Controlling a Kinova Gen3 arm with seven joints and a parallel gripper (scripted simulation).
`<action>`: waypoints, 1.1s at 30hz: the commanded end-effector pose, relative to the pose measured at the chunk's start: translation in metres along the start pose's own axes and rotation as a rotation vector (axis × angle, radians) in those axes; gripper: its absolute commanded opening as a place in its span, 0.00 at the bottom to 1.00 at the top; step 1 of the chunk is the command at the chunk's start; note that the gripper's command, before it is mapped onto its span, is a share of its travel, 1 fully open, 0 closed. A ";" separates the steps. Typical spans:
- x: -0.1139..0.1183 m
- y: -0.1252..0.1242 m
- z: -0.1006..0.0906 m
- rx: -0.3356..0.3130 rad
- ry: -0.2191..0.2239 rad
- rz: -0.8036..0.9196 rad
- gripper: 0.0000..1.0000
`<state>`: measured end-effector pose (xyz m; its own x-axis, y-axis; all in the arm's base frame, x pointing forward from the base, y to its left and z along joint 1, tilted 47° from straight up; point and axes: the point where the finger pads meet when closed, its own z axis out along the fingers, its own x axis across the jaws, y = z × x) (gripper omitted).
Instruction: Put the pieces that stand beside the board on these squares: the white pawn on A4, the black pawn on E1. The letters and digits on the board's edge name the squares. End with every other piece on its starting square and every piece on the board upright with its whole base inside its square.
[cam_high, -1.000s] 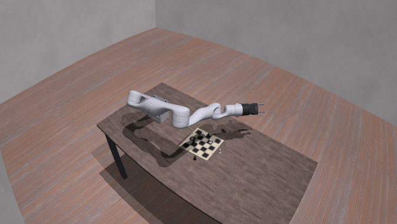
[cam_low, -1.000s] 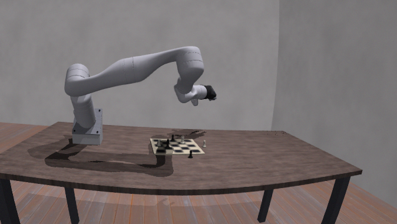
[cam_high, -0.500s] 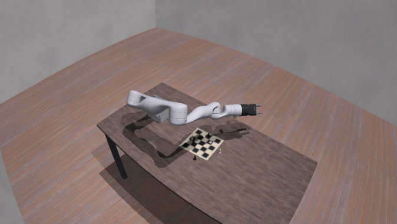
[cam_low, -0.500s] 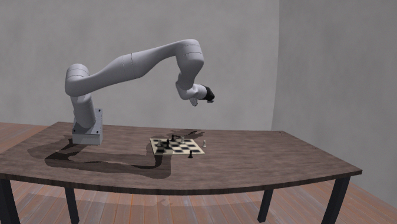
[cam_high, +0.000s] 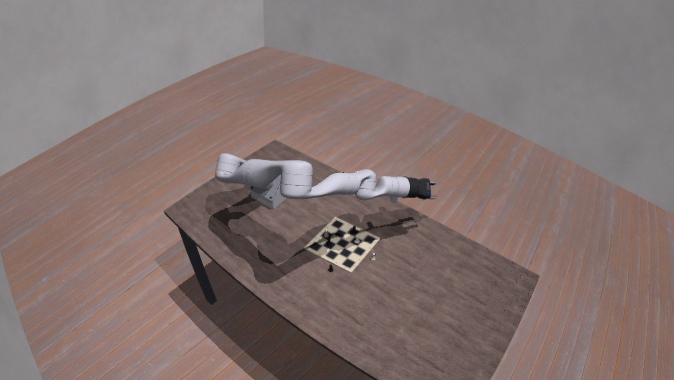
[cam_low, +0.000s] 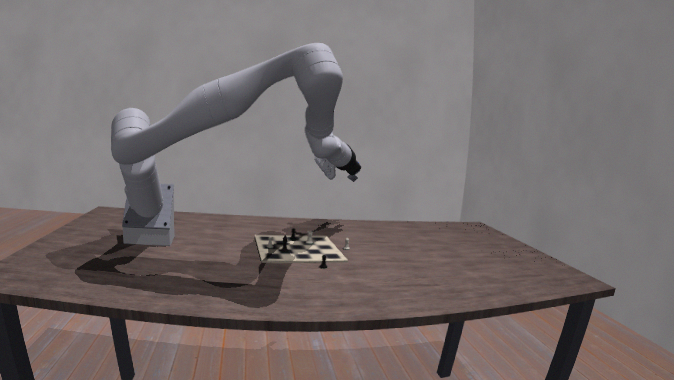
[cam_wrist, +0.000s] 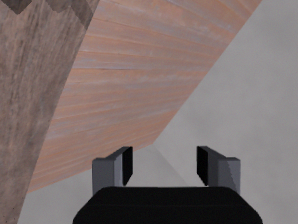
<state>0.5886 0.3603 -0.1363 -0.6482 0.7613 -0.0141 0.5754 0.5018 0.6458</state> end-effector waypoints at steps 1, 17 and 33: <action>0.010 0.012 -0.007 0.022 -0.003 -0.043 1.00; 0.003 -0.027 -0.032 0.326 -0.074 -0.218 1.00; -0.007 -0.074 -0.064 0.692 -0.161 -0.426 1.00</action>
<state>0.5277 0.2805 -0.1267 -0.8091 0.5117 -0.2890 0.5374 0.8433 -0.0114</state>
